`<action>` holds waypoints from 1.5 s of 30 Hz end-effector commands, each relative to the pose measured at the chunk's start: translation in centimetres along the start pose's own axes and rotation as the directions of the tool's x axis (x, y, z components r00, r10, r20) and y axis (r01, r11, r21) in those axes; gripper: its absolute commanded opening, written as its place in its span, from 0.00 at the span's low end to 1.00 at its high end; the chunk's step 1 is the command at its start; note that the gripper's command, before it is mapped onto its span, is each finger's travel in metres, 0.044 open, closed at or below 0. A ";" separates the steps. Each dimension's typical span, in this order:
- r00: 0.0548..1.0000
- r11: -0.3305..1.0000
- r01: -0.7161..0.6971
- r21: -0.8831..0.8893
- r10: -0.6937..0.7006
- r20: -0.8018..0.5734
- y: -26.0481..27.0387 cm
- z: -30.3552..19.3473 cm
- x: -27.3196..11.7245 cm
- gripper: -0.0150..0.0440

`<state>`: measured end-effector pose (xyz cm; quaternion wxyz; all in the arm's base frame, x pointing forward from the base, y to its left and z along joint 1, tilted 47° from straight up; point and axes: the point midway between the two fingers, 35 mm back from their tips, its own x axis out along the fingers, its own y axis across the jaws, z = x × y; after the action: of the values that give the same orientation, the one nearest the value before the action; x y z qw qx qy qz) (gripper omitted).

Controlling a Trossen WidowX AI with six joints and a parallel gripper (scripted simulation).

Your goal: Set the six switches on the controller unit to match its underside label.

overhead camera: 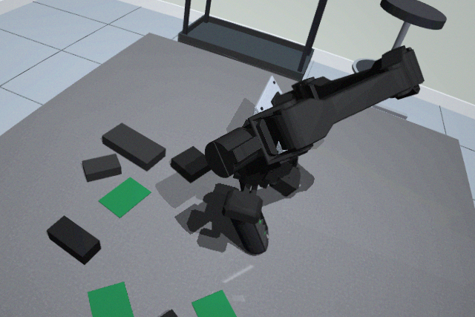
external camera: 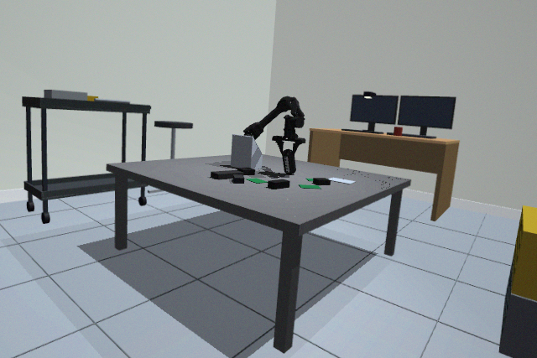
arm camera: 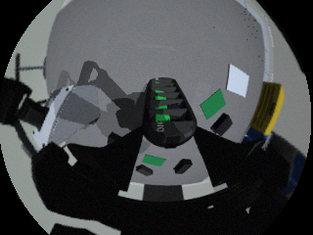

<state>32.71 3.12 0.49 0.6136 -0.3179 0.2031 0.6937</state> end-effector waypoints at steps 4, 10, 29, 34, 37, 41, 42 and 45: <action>1.000 1.000 -0.012 -0.011 0.012 0.003 0.0 -0.4 0.6 0.83; 1.000 1.000 -0.012 -0.011 0.012 0.003 0.0 -0.8 0.8 0.83; 1.000 1.000 -0.012 -0.011 0.012 0.003 0.0 -2.2 1.4 0.83; 1.000 1.000 -0.012 -0.011 0.012 0.003 0.0 -2.5 1.6 0.83; 1.000 1.000 -0.012 -0.012 0.012 0.002 0.0 -2.7 1.7 0.83; 1.000 1.000 -0.012 -0.012 0.012 0.002 0.0 -3.0 1.9 0.83; 1.000 1.000 -0.012 -0.012 0.012 0.002 0.0 -3.1 1.9 0.83; 1.000 1.000 -0.012 -0.012 0.012 0.002 0.0 -3.2 2.0 0.83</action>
<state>33.25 2.07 -2.92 0.6120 -0.3187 0.2041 0.6944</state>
